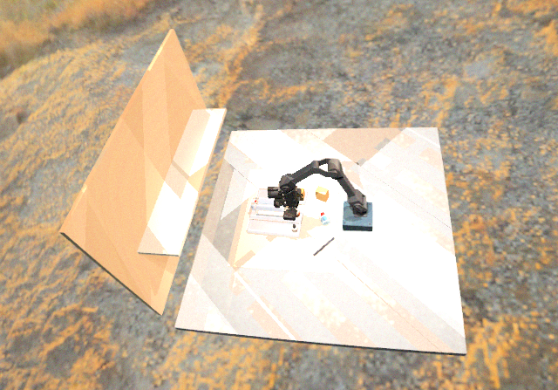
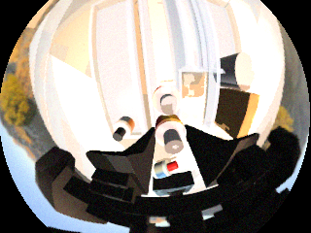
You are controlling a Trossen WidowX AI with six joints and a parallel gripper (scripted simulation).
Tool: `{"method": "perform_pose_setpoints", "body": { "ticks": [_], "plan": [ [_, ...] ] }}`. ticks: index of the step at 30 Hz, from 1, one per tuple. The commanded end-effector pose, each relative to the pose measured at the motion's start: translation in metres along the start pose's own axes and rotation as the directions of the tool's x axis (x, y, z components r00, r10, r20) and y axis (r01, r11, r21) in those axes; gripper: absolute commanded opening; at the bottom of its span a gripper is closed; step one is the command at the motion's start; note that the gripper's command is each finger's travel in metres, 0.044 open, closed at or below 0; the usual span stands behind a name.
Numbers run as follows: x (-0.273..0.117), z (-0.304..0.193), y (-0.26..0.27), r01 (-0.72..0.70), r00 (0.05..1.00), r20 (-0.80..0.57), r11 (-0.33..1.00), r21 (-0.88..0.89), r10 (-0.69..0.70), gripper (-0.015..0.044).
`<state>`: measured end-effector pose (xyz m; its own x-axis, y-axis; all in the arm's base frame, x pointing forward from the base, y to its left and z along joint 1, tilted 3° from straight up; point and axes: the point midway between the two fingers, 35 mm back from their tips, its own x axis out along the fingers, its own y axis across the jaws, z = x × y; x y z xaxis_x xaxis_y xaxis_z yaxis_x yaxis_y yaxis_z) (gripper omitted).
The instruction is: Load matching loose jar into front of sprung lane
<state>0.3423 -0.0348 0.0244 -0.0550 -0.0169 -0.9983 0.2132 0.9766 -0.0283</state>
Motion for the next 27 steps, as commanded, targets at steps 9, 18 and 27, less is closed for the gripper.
{"method": "perform_pose_setpoints", "body": {
  "ticks": [9, 18, 27],
  "plan": [
    [0.0054, 0.009, 0.0008, -0.003, 0.999, 0.033, 1.0, -0.005, 0.003, 0.0],
    [0.008, 0.0087, 0.0008, -0.003, 0.999, 0.033, 1.0, -0.005, 0.003, 0.0],
    [0.0107, 0.0083, 0.0008, -0.003, 0.999, 0.033, 1.0, -0.005, 0.003, 0.0]
  ]
}}
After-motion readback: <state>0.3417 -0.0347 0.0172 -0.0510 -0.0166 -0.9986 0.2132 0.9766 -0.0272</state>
